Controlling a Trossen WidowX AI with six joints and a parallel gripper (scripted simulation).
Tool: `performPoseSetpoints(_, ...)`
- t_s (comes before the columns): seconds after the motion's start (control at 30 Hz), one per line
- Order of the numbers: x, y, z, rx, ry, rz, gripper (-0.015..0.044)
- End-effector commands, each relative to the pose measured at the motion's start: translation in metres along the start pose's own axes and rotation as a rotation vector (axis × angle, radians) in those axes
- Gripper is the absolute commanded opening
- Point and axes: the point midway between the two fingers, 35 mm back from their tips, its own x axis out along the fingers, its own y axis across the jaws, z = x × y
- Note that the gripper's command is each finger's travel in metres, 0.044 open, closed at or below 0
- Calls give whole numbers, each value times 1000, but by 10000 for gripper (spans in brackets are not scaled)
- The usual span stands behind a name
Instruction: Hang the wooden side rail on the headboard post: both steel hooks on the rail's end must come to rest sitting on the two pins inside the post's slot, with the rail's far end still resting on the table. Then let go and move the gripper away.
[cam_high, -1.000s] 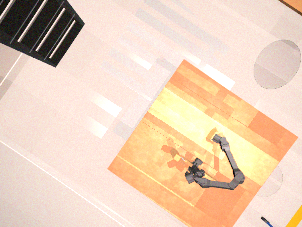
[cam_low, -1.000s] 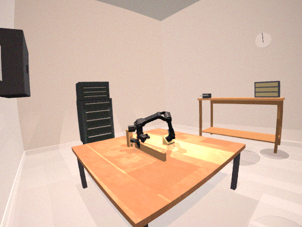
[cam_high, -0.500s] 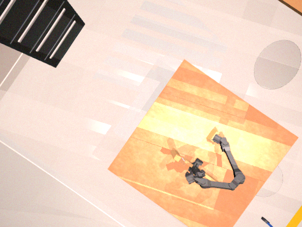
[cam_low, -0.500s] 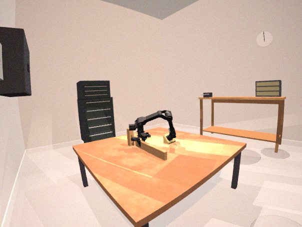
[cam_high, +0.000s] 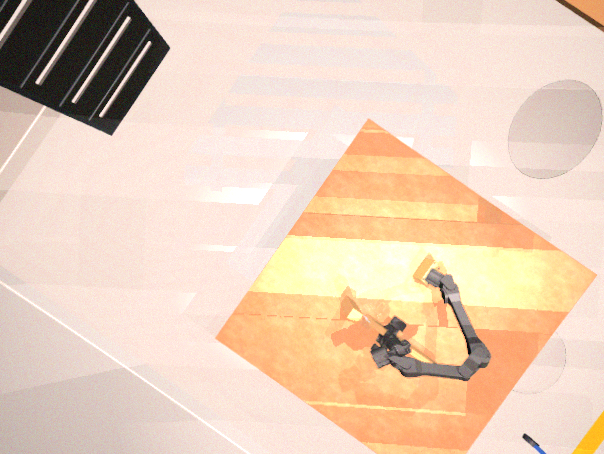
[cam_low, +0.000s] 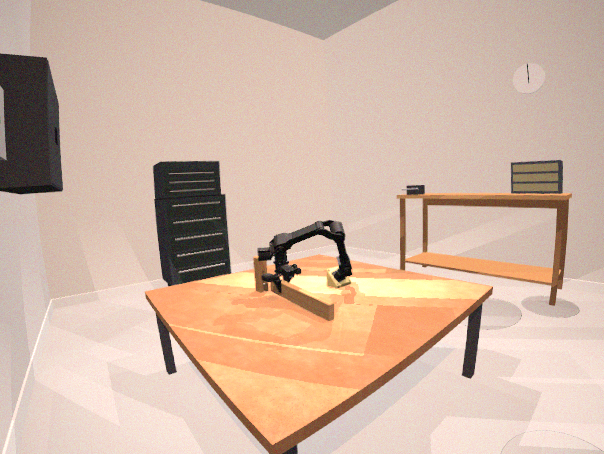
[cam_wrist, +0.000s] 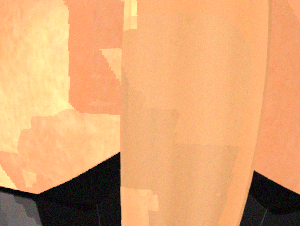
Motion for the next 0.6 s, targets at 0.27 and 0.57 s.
performPoseSetpoints(0.27, -6, -1, -2, -6, 6, -9, 0)
performPoseSetpoints(0.57, -8, -1, -2, -6, 6, -9, 0)
